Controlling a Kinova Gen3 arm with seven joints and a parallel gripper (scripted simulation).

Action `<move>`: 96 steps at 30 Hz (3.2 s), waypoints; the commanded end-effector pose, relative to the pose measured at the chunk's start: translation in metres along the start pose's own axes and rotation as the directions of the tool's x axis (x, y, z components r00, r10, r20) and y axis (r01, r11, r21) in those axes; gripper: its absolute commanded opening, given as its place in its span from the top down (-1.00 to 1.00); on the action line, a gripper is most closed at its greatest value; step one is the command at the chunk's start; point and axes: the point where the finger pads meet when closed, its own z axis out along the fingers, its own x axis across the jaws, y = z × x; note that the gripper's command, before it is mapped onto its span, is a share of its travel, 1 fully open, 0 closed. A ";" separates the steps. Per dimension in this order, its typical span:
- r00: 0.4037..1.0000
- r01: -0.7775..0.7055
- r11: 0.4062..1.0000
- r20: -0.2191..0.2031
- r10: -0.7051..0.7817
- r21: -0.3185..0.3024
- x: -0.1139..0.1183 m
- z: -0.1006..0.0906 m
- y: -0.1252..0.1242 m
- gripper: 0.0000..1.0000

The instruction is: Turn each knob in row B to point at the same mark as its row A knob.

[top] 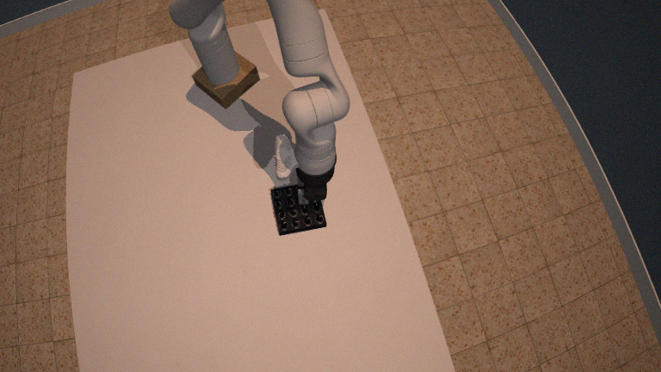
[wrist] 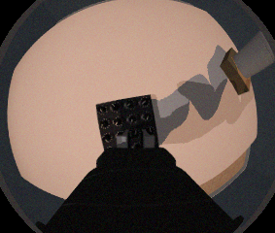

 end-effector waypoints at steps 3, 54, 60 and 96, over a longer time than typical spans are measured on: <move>1.000 -0.006 1.000 -0.001 0.006 -0.003 0.001 0.003 0.000 0.07; 1.000 -0.006 1.000 -0.001 0.006 -0.003 0.001 0.003 0.000 0.40; 1.000 -0.006 1.000 -0.001 0.006 -0.003 0.001 0.003 0.000 0.40; 0.939 0.344 0.939 0.001 -0.344 -0.003 0.001 0.003 0.000 0.40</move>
